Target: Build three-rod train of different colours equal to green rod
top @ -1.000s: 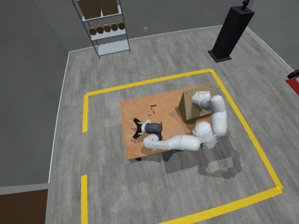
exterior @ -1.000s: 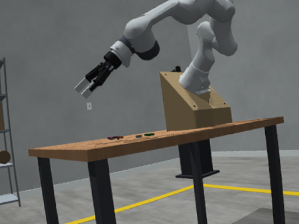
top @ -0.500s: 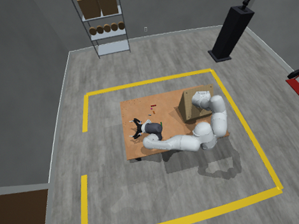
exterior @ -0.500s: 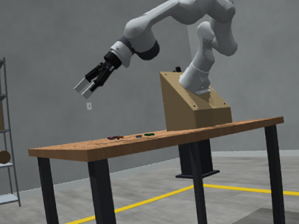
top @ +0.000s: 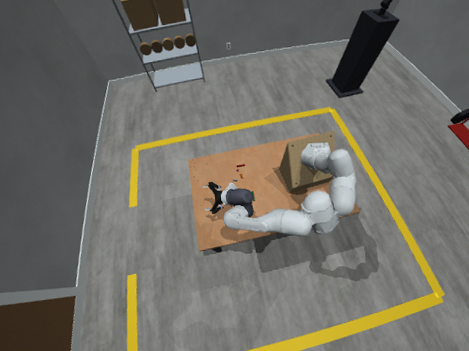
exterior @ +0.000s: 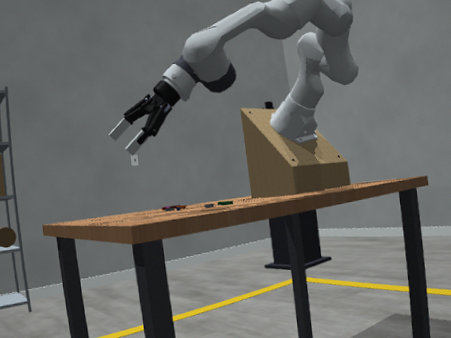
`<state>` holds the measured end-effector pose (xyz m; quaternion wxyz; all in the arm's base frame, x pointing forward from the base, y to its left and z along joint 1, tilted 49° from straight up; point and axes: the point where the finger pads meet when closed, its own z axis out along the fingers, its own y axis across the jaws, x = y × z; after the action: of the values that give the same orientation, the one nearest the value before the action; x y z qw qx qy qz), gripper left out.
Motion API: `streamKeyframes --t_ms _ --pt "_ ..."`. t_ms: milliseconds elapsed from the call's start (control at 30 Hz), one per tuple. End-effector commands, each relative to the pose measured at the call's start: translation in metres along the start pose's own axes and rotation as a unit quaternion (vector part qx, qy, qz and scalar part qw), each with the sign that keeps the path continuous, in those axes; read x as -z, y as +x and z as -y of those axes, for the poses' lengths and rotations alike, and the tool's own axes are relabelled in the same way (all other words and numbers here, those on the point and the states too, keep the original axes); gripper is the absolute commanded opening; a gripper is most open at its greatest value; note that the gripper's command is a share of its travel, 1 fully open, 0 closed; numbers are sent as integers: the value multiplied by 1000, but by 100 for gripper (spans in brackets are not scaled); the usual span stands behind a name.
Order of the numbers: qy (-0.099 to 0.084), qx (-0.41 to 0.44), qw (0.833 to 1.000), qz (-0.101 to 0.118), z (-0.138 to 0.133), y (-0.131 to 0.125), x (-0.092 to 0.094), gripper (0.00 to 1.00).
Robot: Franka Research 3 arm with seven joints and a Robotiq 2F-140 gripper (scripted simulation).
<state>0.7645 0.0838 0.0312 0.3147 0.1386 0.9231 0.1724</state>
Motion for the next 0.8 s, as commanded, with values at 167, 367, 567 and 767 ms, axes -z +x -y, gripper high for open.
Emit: streamKeyframes --t_ms 167,367,567,767 --pt "-21 122 992 -11 11 17 -9 100" --pt "-29 168 985 -19 19 26 -12 100" --pt "-35 204 978 -25 26 34 -15 100" --pt "-45 251 966 -33 34 45 -17 100"
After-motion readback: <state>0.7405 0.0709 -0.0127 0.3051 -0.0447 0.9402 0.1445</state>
